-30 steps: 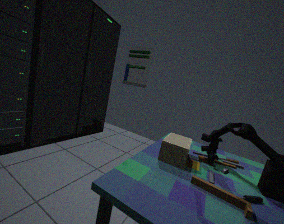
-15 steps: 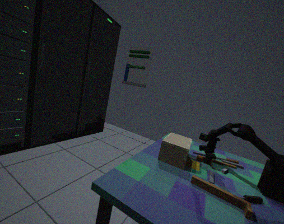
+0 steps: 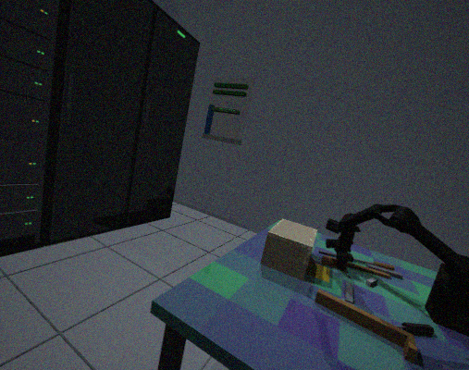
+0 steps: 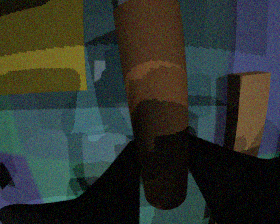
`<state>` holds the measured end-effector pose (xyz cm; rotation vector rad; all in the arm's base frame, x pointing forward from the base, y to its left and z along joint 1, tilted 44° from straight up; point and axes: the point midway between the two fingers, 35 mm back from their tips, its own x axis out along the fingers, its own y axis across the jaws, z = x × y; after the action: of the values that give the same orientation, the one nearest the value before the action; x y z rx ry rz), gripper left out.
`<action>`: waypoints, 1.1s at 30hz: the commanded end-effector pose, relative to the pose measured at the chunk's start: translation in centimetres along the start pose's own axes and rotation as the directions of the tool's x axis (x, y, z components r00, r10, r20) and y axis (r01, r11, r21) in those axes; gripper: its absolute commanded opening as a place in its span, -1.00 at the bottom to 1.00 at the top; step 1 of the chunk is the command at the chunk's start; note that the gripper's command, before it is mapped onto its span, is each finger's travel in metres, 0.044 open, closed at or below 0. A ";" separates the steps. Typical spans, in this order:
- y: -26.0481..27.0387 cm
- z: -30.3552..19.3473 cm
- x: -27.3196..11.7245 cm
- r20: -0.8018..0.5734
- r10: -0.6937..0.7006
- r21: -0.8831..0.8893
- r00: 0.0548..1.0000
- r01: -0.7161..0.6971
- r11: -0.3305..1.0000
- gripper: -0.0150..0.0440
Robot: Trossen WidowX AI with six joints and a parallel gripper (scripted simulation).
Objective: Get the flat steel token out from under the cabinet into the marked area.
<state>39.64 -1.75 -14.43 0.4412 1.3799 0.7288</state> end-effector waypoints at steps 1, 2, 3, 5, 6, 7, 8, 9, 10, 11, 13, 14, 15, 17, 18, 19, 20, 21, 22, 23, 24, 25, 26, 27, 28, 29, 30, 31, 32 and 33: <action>0.0 0.6 0.0 0.005 0.001 -0.001 1.000 -0.001 1.000 -0.49; 0.0 0.7 0.0 0.005 0.001 -0.001 1.000 -0.001 1.000 -0.49; 0.0 0.8 0.0 0.005 0.001 -0.001 1.000 -0.001 1.000 -0.49; 0.1 1.0 0.0 0.005 0.001 -0.001 1.000 -0.001 1.000 -0.49; 0.1 1.1 0.0 0.005 0.001 -0.001 1.000 -0.001 1.000 -0.49; 0.1 1.2 0.0 0.005 0.001 -0.001 1.000 -0.001 1.000 -0.49; 0.1 1.3 0.0 0.005 0.001 -0.001 1.000 -0.001 1.000 -0.49; 0.1 1.4 0.0 0.005 0.001 -0.001 1.000 -0.001 1.000 -0.49; 0.1 1.5 0.0 0.005 0.002 -0.001 1.000 -0.001 1.000 -0.49; 0.1 1.6 0.0 0.005 0.002 -0.001 1.000 -0.002 1.000 -0.49; 0.2 1.6 0.0 0.005 0.002 -0.001 1.000 -0.002 1.000 -0.49; 0.2 1.7 0.0 0.005 0.002 -0.001 1.000 -0.002 1.000 -0.49; 0.3 1.7 0.0 0.005 0.002 -0.001 1.000 -0.002 1.000 -0.49; 0.4 1.7 0.1 0.005 0.002 -0.001 1.000 -0.002 1.000 -0.49; 0.5 1.7 0.1 0.005 0.002 -0.001 1.000 -0.002 1.000 -0.49; 0.7 1.7 0.1 0.005 0.002 -0.001 1.000 -0.002 1.000 -0.49; 0.8 1.7 0.1 0.005 0.002 -0.001 1.000 -0.002 1.000 -0.49; 0.9 1.7 0.1 0.005 0.002 -0.001 1.000 -0.002 1.000 -0.49; 1.0 1.7 0.1 0.005 0.002 -0.001 1.000 -0.002 1.000 -0.49; 1.2 1.7 0.1 0.005 0.002 -0.001 1.000 -0.002 1.000 -0.49; 1.3 1.7 0.1 0.005 0.002 -0.001 1.000 -0.002 1.000 -0.49; 1.5 1.7 0.1 0.005 0.002 -0.001 1.000 -0.002 1.000 -0.49; 1.6 1.7 0.1 0.005 0.003 -0.001 1.000 -0.003 1.000 -0.49; 1.7 1.7 0.1 0.005 0.003 -0.001 1.000 -0.003 1.000 -0.49; 1.8 1.6 0.1 0.005 0.003 -0.001 1.000 -0.003 1.000 -0.49; 1.9 1.6 0.1 0.005 0.003 -0.001 1.000 -0.003 1.000 -0.49; 2.1 1.6 0.1 0.005 0.003 0.000 1.000 -0.003 1.000 -0.49; 2.2 1.6 0.1 0.005 0.003 0.000 1.000 -0.003 1.000 -0.49; 2.3 1.6 0.1 0.005 0.003 0.000 1.000 -0.003 1.000 -0.49; 2.4 1.6 0.1 0.005 0.003 0.000 1.000 -0.003 1.000 -0.49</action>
<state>40.73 -0.30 -13.03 0.4397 1.3826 0.7206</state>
